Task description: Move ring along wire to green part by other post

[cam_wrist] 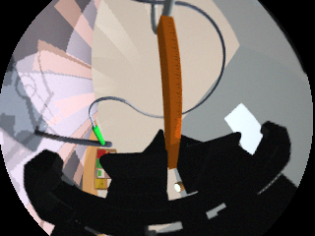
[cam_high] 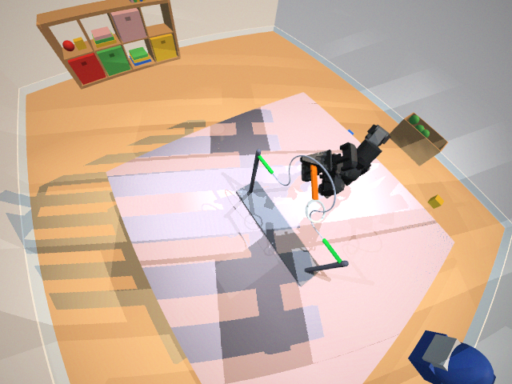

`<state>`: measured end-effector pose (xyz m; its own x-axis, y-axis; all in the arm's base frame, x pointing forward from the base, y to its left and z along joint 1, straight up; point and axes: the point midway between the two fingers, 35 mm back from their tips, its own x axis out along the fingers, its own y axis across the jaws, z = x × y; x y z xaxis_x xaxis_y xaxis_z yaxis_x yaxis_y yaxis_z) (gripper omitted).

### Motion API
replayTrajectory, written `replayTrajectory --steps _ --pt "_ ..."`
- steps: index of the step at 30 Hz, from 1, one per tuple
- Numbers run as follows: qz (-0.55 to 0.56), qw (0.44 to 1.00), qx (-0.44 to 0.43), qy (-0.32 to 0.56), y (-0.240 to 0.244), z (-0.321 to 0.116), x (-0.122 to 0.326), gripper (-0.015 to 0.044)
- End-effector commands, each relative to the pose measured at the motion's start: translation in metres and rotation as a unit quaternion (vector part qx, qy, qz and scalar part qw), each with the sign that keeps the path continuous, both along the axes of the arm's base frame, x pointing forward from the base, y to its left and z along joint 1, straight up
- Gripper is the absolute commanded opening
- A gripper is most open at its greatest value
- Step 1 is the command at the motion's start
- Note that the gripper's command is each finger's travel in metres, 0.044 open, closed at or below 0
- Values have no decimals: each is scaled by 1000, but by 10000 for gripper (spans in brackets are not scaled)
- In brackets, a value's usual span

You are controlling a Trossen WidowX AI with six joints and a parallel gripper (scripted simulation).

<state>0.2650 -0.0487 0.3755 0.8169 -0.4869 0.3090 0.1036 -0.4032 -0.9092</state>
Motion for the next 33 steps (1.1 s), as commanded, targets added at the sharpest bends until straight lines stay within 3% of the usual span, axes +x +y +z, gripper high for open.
replayTrajectory --steps 1,16,33 --pt "-2 1000 26 0 -4 -9 0 -150" --pt "0 981 194 -5 -12 -62 0 -150" --pt "4 921 390 -9 3 -123 2 -150"
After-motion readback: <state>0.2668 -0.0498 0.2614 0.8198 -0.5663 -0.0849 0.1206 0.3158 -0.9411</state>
